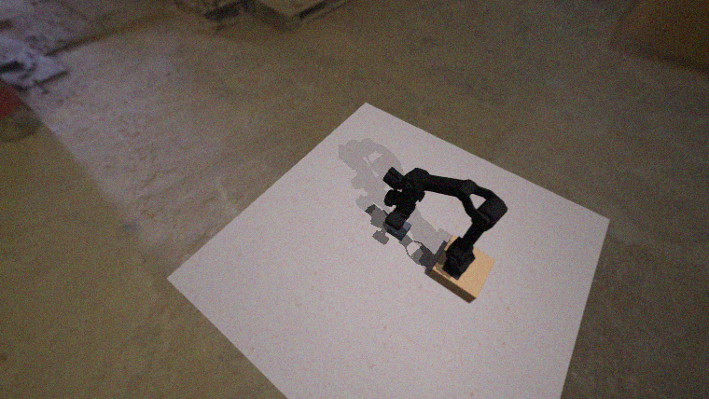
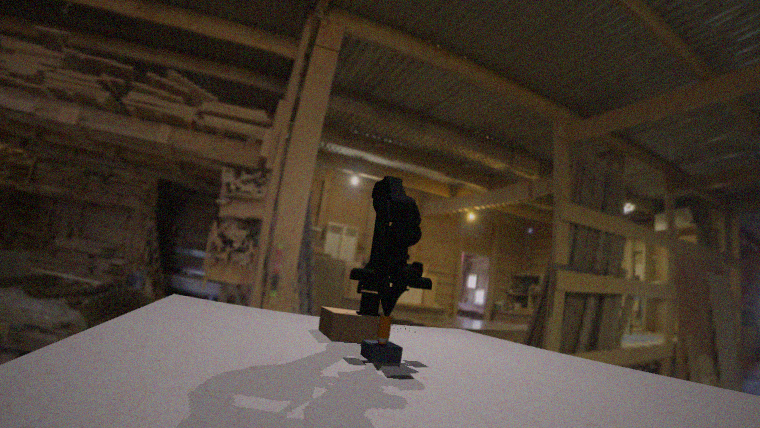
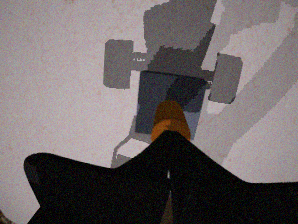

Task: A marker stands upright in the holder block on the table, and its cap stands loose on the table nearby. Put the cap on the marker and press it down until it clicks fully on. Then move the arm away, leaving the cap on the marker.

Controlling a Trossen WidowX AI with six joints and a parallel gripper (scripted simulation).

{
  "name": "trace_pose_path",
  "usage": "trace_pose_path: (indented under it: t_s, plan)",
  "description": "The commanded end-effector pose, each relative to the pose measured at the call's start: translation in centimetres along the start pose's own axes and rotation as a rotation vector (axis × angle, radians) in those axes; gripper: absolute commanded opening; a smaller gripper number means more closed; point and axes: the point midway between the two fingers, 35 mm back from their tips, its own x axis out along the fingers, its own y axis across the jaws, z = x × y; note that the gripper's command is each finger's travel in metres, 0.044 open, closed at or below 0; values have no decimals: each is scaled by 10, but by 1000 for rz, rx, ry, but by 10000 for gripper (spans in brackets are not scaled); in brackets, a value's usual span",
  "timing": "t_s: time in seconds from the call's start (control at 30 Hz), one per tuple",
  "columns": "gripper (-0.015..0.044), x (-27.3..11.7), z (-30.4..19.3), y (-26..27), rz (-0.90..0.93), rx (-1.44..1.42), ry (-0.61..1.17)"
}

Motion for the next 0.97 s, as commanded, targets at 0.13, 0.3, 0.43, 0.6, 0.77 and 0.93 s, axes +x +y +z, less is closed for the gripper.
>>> trace_pose_path:
  t_s: [0.13, 0.3, 0.43, 0.6, 0.77, 0.93]
  plan:
    - [0, -70, 4, -1, -1, 0, -4]
    - [0, -89, 1, 0, -1, 0, -3]
    - [105, -89, 1, 0, -1, 0, -3]
    - [236, -89, 1, 0, -1, 0, -3]
    - [368, -89, 1, 0, -1, 0, -3]
    - [440, -89, 1, 0, -1, 0, -3]
